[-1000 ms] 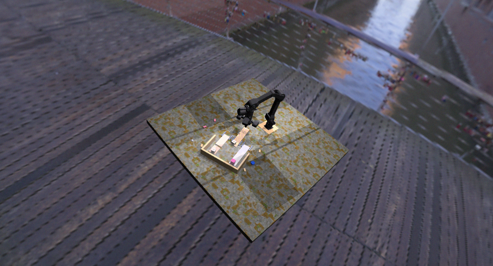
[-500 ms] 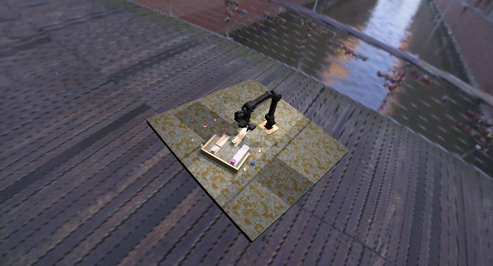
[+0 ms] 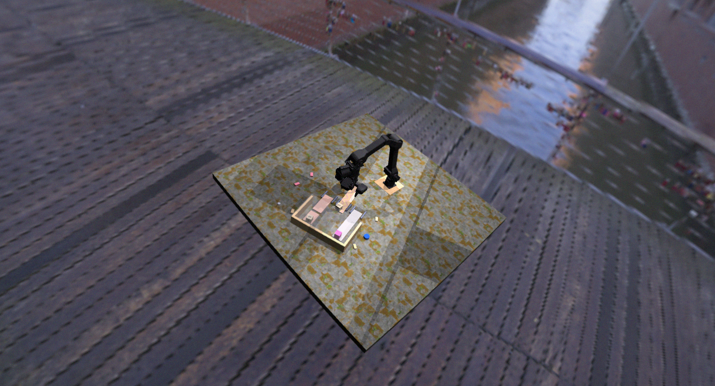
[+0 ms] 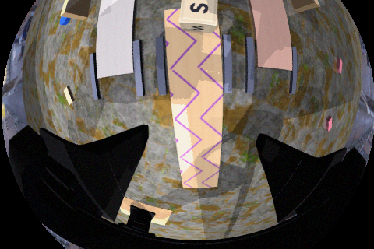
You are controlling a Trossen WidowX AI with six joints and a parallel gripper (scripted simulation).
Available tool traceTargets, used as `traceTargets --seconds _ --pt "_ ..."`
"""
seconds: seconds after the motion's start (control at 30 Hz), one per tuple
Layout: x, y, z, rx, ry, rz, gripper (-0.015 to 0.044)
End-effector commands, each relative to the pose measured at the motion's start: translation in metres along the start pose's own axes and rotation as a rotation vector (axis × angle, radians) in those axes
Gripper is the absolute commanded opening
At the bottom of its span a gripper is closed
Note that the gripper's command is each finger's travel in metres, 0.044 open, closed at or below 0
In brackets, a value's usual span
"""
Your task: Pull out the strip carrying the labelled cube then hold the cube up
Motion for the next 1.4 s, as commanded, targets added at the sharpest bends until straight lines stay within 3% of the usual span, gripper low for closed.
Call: traceTargets --seconds 0.0,0.83,1.07,1.37 --pt "0.003 0.015 -0.002 -0.001 0.001 0.003 0.044" --pt "0.015 0.1 -0.014 -0.008 0.002 0.003 0.044" --pt "0.015 0.101 -0.005 -0.008 0.002 0.003 0.0256" --pt "0.015 0.102 0.01 -0.008 0.002 0.003 0.025"
Point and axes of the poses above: the point midway between the two fingers, 35 mm back from their tips, its own z axis out along the fingers, its own x axis across the jaws, y = z × x, the point moved 5 cm from there along -z, back along the fingers, and after that the axes turned 1 degree about z, right-handed, at the moved point
